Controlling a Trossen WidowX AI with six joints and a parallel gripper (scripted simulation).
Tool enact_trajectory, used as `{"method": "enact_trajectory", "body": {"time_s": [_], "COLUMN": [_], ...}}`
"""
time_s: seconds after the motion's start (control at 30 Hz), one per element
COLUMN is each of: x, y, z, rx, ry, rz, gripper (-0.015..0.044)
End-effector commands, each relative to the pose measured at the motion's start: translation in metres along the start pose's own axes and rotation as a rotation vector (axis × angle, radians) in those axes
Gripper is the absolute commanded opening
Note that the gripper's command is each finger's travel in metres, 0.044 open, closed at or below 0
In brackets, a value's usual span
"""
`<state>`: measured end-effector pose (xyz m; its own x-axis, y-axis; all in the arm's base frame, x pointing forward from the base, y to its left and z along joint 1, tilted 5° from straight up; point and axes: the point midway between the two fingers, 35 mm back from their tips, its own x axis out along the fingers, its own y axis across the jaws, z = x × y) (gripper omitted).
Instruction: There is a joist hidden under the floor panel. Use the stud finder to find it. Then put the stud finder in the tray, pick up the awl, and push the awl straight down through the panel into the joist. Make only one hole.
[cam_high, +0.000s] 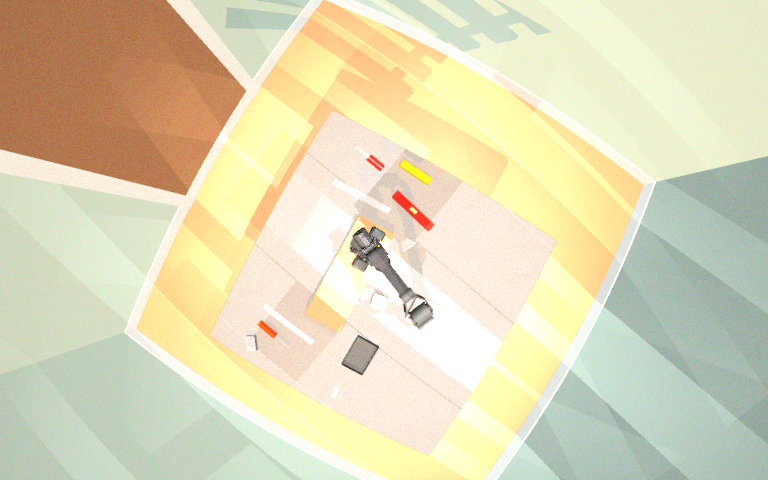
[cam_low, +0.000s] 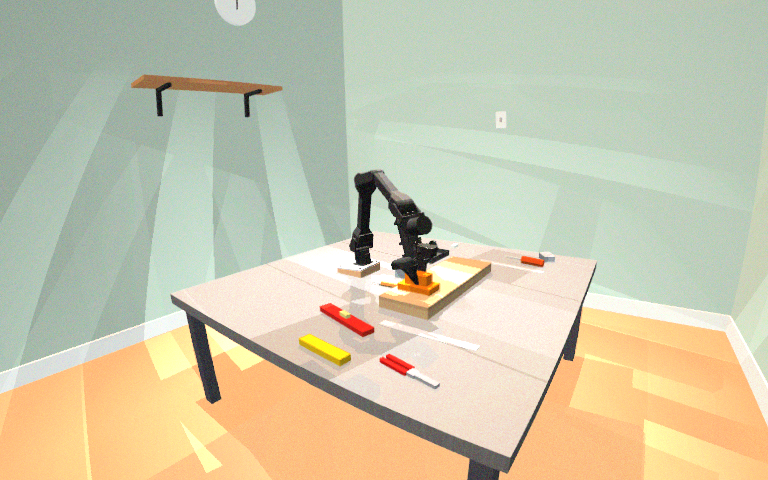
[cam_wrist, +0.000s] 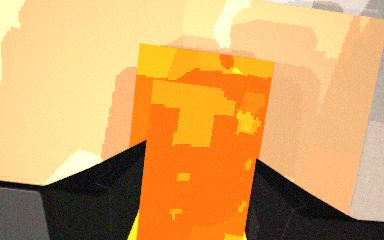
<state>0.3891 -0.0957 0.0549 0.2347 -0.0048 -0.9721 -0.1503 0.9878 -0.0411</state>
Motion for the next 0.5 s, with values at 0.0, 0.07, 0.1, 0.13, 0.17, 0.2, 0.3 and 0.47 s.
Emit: {"method": "enact_trajectory", "body": {"time_s": [0.0, 0.07, 0.1, 0.13, 0.17, 0.2, 0.3, 0.47], "x": [0.0, 0.0, 0.0, 0.0, 0.0, 0.0, 0.0, -0.001], "y": [-0.015, -0.021, -0.024, -0.027, -0.03, -0.033, -0.042, -0.052], "z": [0.0, 0.0, 0.0, 0.0, 0.0, 0.0, 0.0, 0.0], "rx": [0.002, 0.002, 0.001, 0.001, 0.001, 0.001, 0.001, 0.001], "ry": [0.002, 0.002, 0.002, 0.002, 0.002, 0.002, 0.002, 0.002], "rz": [-0.008, -0.009, -0.009, -0.009, -0.009, -0.009, -0.01, -0.011], "gripper": [0.0, 0.0, 0.0, 0.0, 0.0, 0.0, 0.0, 0.0]}}
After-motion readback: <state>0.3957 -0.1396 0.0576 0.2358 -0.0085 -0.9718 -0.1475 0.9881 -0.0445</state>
